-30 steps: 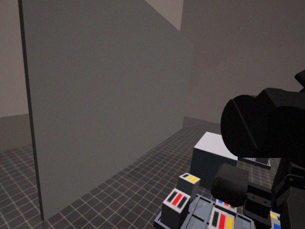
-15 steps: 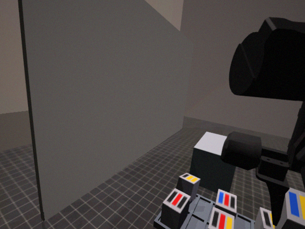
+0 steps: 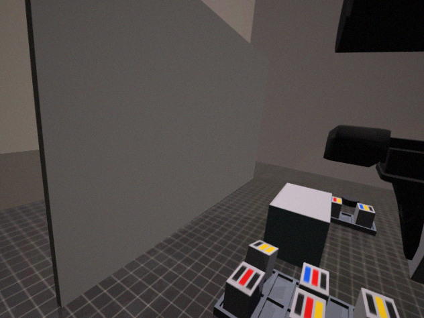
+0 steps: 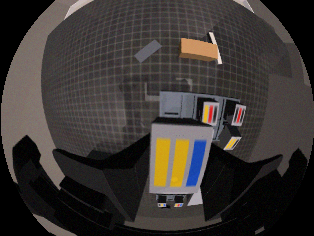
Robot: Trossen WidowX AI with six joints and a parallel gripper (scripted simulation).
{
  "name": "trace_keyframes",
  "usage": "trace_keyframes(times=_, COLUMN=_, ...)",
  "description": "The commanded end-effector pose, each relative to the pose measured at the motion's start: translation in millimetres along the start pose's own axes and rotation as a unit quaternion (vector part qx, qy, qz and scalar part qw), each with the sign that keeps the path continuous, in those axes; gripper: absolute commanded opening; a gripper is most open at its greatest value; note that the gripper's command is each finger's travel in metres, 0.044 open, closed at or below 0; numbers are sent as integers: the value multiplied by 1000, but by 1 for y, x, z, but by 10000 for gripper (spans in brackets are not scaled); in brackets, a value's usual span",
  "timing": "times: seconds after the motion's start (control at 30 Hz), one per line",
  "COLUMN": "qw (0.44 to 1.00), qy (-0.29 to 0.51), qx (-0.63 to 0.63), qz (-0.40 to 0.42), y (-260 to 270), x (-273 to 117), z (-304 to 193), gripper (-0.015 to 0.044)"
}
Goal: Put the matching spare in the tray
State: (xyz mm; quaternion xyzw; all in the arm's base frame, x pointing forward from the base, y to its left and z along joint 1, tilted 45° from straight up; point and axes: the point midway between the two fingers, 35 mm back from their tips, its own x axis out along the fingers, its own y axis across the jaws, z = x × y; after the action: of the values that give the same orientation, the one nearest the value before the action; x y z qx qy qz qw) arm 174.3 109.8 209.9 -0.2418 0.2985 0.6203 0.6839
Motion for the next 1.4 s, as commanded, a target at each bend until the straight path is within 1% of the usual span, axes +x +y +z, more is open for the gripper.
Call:
trace_keyframes(times=0.0, qw=1000, qy=-5, qx=-4, qz=-2, y=2, x=-13, z=4, gripper=0)
trace_keyframes(times=0.1, qw=1000, qy=-4, qx=-4, qz=-3, y=-1, x=-15, z=3, gripper=0)
trace_keyframes(times=0.37, qw=1000, qy=9, qx=-4, qz=-12, y=-36, x=-21, z=-11, gripper=0)
trace_keyframes(times=0.7, qw=999, qy=28, qx=12, qz=-30, y=-78, x=-33, z=-43, gripper=0)
trace_keyframes(times=1.03, qw=997, qy=24, qx=66, qz=-32, y=-114, x=-37, z=-82, gripper=0)
trace_keyframes(times=1.37, qw=997, qy=30, qx=57, qz=-30, y=-146, x=-43, z=-121, gripper=0)
